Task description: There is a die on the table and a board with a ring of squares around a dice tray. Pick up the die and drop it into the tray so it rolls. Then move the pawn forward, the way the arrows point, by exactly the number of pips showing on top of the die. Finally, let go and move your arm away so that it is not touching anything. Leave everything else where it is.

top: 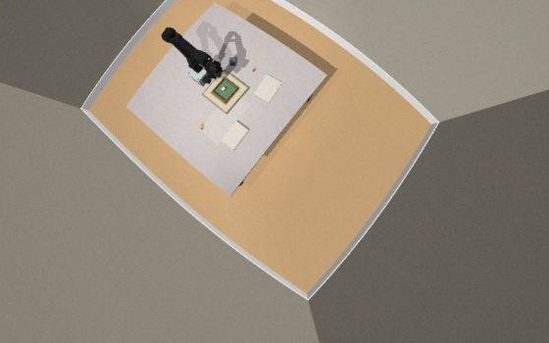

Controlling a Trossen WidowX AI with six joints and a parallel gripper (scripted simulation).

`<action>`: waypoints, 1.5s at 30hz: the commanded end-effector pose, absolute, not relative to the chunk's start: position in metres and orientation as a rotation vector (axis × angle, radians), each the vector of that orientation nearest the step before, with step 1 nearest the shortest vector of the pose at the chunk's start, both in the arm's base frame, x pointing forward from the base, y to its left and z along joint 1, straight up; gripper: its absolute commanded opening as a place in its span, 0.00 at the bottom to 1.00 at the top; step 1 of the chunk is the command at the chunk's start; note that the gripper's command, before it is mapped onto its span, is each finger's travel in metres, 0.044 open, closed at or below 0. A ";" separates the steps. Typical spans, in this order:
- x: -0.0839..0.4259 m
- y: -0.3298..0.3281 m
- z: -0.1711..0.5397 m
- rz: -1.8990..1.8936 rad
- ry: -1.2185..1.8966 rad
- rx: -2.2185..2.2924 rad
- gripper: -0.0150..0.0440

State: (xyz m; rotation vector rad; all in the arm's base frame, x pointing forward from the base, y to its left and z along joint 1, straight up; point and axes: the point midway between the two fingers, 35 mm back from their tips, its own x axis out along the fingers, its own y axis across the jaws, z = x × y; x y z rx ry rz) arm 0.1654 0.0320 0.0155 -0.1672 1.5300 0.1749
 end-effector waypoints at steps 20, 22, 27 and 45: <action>0.162 0.030 -0.029 0.176 1.546 -0.171 0.25; 0.162 0.030 -0.032 0.176 1.546 -0.171 0.25; 0.162 0.030 -0.039 0.176 1.546 -0.171 0.25; 0.165 0.031 0.017 0.176 1.545 -0.171 1.00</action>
